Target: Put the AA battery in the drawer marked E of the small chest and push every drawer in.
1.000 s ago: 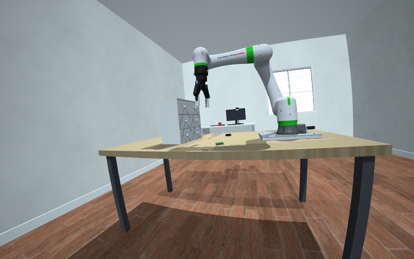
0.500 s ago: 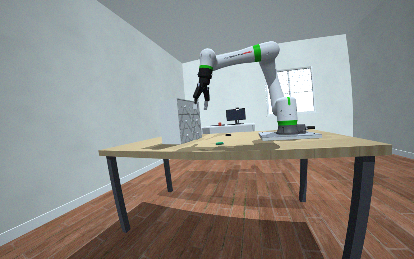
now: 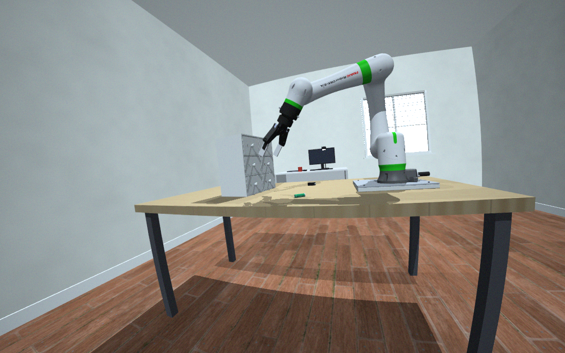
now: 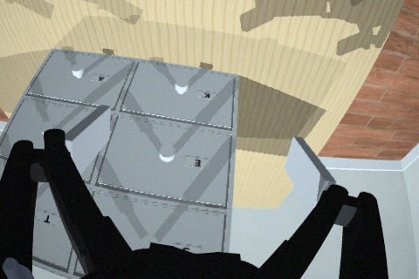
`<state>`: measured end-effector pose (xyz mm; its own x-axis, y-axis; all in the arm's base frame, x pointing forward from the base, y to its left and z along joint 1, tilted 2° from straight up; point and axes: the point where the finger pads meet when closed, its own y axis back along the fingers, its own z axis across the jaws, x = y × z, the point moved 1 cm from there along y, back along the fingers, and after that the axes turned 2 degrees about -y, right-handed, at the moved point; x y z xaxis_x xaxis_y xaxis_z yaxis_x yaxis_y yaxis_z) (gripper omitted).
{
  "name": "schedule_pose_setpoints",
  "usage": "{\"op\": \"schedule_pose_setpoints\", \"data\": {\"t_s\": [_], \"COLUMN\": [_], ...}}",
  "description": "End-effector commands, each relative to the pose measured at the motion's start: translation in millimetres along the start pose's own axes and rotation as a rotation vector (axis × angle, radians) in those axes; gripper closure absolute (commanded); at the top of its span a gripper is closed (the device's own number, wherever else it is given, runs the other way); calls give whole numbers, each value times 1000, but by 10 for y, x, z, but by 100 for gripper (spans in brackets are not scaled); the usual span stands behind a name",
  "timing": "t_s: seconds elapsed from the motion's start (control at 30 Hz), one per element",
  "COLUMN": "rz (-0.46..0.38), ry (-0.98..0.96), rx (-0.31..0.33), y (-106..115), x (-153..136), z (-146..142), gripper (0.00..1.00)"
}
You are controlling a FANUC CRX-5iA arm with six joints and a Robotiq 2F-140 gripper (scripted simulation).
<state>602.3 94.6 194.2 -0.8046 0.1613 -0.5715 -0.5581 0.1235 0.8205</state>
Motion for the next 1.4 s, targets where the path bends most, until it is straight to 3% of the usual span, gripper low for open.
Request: {"op": "schedule_pose_setpoints", "data": {"t_s": [0.0,0.27,0.83,1.37], "rz": [-169,-337,-498,-591], "ry": [-5,-5,-5,-5], "rx": [-5,-9,-14,-16], "y": [-192,-393,-590,-701], "x": [-25,-39,-55,-70], "z": [-10,-10,-14,-17], "gripper": [0,0,0,0]}}
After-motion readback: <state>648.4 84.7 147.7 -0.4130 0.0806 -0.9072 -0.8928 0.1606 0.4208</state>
